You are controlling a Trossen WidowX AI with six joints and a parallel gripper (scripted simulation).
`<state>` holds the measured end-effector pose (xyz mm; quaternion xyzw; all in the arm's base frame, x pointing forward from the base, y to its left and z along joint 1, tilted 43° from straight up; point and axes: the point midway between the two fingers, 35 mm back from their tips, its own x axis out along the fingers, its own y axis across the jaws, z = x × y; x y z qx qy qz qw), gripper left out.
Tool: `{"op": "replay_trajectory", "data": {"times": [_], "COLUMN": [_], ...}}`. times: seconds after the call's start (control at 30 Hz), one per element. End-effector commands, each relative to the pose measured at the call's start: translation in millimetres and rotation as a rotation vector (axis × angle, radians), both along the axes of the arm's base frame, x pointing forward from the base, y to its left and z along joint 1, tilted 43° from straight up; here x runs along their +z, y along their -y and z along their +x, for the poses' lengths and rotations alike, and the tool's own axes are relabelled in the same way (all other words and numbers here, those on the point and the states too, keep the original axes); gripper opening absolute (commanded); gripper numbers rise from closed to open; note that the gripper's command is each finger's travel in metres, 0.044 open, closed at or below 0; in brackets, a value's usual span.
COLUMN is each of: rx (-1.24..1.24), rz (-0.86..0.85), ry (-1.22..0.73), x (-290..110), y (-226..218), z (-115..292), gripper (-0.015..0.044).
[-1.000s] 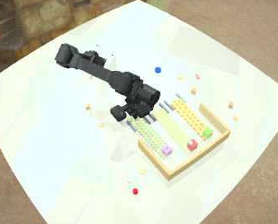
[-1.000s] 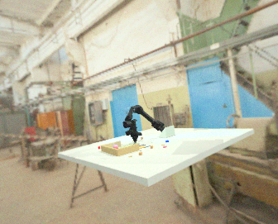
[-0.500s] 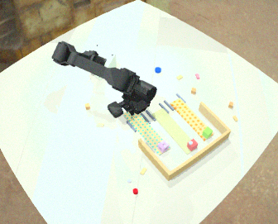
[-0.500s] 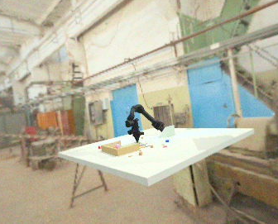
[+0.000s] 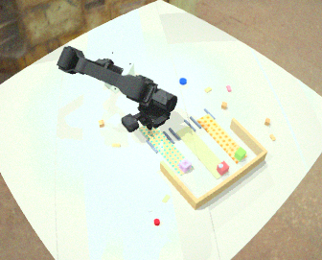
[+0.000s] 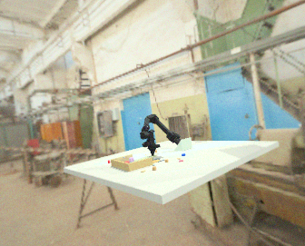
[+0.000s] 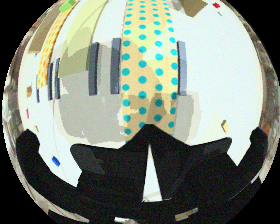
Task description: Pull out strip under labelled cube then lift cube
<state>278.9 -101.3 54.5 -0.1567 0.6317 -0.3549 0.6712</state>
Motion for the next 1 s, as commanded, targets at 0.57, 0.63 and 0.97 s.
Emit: {"op": "replay_trajectory", "data": {"times": [0.57, 0.63, 0.97], "rx": [-0.011, -0.011, -0.011], "rz": [0.003, 0.003, 0.004], "ry": [-0.022, -0.022, -0.023], "x": [-10, -10, -12], "y": [-6, -7, -11], "z": [-37, -40, -53], "gripper": [0.0000, 0.0000, 0.0000]}}
